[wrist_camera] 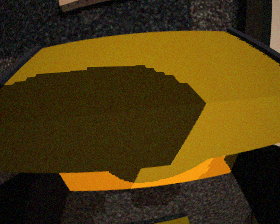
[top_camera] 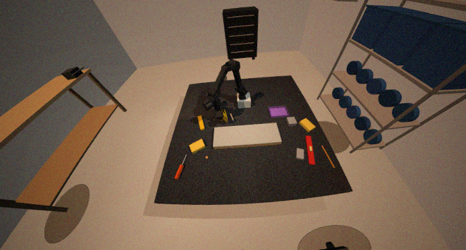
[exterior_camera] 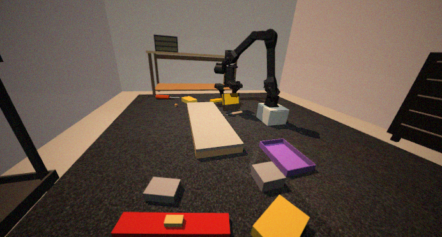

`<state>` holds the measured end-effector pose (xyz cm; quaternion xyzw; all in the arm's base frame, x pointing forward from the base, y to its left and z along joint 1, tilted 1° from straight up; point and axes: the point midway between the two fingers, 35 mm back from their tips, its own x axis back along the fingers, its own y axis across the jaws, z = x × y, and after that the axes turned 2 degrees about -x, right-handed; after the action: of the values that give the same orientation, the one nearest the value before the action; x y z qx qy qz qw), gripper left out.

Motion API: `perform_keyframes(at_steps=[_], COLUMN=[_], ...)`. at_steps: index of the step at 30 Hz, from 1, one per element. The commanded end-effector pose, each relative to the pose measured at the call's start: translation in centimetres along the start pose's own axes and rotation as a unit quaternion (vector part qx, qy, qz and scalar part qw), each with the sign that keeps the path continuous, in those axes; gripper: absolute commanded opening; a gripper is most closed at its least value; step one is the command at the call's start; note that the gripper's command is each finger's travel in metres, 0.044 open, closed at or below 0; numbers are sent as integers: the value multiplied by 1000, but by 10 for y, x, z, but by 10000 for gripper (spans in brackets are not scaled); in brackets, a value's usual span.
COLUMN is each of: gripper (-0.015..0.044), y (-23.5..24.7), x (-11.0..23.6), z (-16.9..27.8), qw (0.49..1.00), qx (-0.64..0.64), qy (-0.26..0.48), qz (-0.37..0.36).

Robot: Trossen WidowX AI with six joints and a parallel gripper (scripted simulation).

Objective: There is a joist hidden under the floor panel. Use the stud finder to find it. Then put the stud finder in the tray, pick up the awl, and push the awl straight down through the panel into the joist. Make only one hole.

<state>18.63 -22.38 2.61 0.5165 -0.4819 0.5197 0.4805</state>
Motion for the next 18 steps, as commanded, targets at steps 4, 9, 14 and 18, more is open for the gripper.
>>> perform_keyframes(at_steps=[4, 9, 14, 18], gripper=[0, 0, 0, 0], y=[0, 0, 0, 0], x=[0, -1, -1, -2], z=[-1, -2, -2, -3], qw=[1000, 1000, 999, 999], qx=[-3, -3, -3, -3], qy=[17, 27, 41, 53], qz=[0, 0, -1, -1])
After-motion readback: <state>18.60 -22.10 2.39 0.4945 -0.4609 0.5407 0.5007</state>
